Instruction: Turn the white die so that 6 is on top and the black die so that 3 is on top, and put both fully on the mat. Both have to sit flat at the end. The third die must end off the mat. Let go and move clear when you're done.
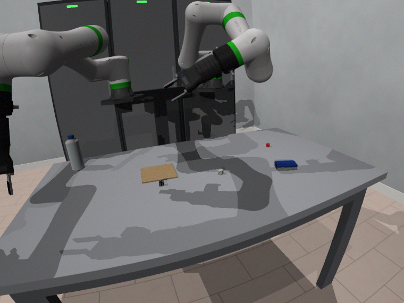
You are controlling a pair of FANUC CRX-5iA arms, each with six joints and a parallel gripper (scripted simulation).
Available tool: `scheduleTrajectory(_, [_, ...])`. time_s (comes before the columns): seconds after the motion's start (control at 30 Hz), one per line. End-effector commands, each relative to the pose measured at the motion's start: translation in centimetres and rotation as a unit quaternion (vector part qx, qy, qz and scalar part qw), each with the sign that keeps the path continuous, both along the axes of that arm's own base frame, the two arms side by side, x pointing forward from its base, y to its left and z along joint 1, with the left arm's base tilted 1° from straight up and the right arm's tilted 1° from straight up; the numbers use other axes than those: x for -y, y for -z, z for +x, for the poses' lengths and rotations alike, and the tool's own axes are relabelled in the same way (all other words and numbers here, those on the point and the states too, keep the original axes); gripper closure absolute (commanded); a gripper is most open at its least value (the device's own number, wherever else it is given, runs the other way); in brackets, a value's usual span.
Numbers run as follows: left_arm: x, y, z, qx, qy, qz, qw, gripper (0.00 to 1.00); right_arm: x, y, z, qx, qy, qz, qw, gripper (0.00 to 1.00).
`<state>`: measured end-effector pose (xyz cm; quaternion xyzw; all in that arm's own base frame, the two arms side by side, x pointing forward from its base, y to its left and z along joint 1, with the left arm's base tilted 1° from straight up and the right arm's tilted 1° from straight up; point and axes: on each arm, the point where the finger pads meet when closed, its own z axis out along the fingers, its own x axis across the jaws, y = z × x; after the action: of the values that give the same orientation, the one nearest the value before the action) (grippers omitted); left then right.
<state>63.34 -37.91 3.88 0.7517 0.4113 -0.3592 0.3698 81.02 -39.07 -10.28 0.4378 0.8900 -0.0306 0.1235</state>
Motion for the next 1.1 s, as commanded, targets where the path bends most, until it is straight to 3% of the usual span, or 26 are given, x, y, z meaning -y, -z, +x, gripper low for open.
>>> scheduleTrajectory(0.0, [0.0,-0.2,0.1,0.001,0.000,0.000,1.000,0.00,0.0,-0.2,0.1,0.001,0.000,-0.001,1.000,0.00])
scheduleTrajectory(0.7, [0.0,-0.2,0.1,0.001,0.000,0.000,1.000,0.00,0.3,-0.4,-0.1,0.001,0.003,0.000,1.000,0.00])
scheduleTrajectory(0.87, [0.0,-0.2,0.1,0.001,0.000,0.000,1.000,0.00,1.7,-1.4,-1.2,0.001,0.024,0.003,1.000,0.00])
scheduleTrajectory(1.07, [0.0,-0.2,0.1,0.001,0.000,0.000,1.000,0.00,4.9,-3.7,-4.0,0.002,0.071,0.011,0.997,0.00])
